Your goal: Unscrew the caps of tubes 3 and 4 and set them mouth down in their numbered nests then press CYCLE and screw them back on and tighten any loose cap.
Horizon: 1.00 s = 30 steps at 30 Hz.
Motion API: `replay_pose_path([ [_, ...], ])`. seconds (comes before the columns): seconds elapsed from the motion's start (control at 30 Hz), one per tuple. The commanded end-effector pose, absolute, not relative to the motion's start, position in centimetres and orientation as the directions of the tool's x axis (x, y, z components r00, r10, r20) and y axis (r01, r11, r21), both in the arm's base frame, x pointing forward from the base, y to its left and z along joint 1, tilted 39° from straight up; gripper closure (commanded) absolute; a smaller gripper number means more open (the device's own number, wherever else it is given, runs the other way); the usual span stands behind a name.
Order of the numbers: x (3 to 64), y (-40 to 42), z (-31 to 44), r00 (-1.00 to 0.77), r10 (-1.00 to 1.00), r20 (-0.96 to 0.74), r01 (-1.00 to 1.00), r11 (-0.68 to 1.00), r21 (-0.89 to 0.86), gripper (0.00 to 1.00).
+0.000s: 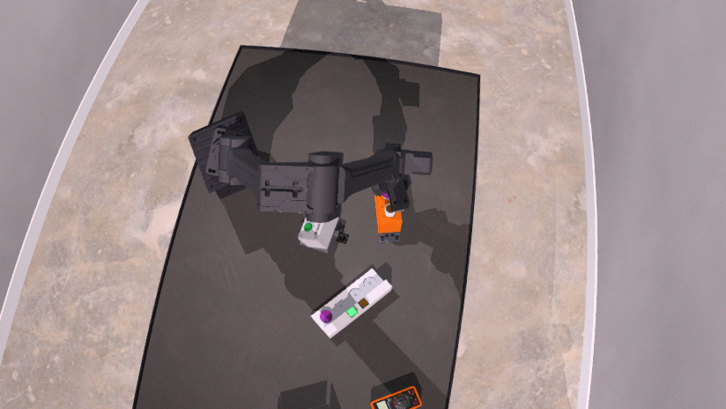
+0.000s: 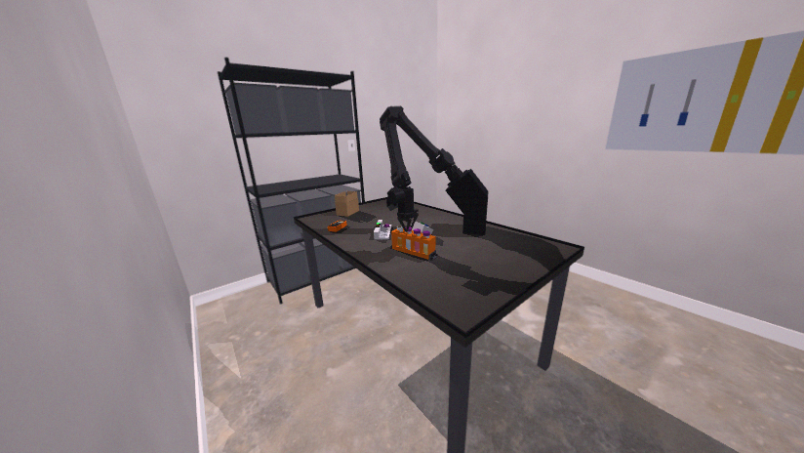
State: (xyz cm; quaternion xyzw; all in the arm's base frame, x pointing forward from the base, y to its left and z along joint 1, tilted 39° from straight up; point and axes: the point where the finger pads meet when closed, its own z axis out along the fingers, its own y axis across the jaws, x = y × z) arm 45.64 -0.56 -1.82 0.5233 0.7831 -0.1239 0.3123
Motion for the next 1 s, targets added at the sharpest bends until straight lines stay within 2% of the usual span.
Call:
replay_pose_path([
  [0.0,46.25,-0.01,-2.13,-0.495,0.600,-0.629,0.788,0.614,-0.035,0.51],
  [0.07,46.25,0.00,-2.12,-0.559,0.547,-0.624,0.745,0.662,-0.087,0.51],
  [0.17,46.18,-0.22,-1.52,-0.559,0.541,-0.628,0.742,0.665,-0.087,0.51],
  [0.23,46.26,0.00,-2.12,-0.682,0.421,-0.598,0.634,0.748,-0.196,0.51],
  [0.4,46.19,-0.22,-1.52,-0.771,0.294,-0.565,0.518,0.805,-0.288,0.51],
  [0.5,46.27,0.00,-2.12,-0.850,0.157,-0.503,0.380,0.844,-0.378,0.51],
  [0.63,46.27,0.00,-2.12,-0.901,0.014,-0.433,0.233,0.858,-0.457,0.51],
  [0.73,46.27,-0.01,-2.12,-0.904,0.002,-0.427,0.220,0.859,-0.463,0.51],
  [0.8,46.27,0.00,-2.12,-0.928,-0.139,-0.345,0.069,0.847,-0.526,0.51],
  [0.97,46.27,-0.01,-2.12,-0.927,-0.279,-0.252,-0.088,0.812,-0.577,0.51],
])
